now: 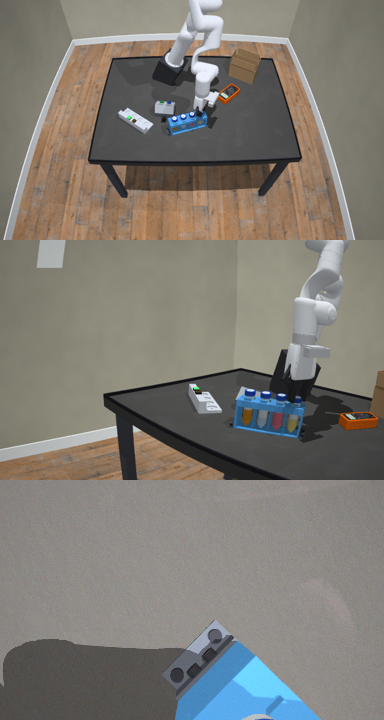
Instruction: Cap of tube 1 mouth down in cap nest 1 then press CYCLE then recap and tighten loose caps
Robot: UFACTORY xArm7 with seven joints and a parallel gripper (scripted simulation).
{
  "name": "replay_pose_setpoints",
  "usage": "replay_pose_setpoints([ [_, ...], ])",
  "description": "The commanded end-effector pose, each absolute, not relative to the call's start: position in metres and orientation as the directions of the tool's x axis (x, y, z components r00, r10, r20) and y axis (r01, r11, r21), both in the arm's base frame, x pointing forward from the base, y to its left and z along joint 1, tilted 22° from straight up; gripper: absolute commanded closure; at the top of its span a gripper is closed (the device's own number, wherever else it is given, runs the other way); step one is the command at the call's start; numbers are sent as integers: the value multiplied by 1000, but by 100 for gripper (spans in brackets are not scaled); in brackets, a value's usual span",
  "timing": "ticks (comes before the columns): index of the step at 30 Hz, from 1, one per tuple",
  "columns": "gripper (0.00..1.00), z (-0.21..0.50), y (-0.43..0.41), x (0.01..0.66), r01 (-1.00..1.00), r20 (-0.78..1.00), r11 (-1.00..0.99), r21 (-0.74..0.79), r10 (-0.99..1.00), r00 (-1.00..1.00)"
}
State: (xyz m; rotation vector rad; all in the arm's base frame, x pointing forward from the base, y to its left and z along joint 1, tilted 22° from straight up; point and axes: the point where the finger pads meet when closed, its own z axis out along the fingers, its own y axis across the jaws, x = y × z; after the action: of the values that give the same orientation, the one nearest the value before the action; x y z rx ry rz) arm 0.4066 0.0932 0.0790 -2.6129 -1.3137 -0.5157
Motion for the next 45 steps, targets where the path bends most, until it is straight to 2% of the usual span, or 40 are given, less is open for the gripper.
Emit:
replay_pose_setpoints([
  [1, 54, 80, 92, 407, 801, 380, -599, 3, 741, 553],
  [6, 54, 80, 92, 407, 844, 379, -535, 34, 789, 484],
  [10, 54, 80, 92, 407, 956, 347, -247, 156, 920, 181],
  [14, 54, 80, 92, 407, 971, 292, -1, 240, 954, -72],
  [21, 54, 80, 92, 407, 842, 157, 415, 343, 859, -487],
  [23, 54, 80, 92, 407, 842, 157, 415, 343, 859, -487],
  [26, 54, 80, 92, 407, 691, 65, 620, 372, 725, -685],
  [34, 54, 80, 92, 407, 638, 39, 671, 378, 677, -735],
  [35, 100, 80, 92, 407, 638, 39, 671, 378, 677, -735],
  [45, 100, 80, 92, 407, 638, 39, 671, 378, 677, -735],
])
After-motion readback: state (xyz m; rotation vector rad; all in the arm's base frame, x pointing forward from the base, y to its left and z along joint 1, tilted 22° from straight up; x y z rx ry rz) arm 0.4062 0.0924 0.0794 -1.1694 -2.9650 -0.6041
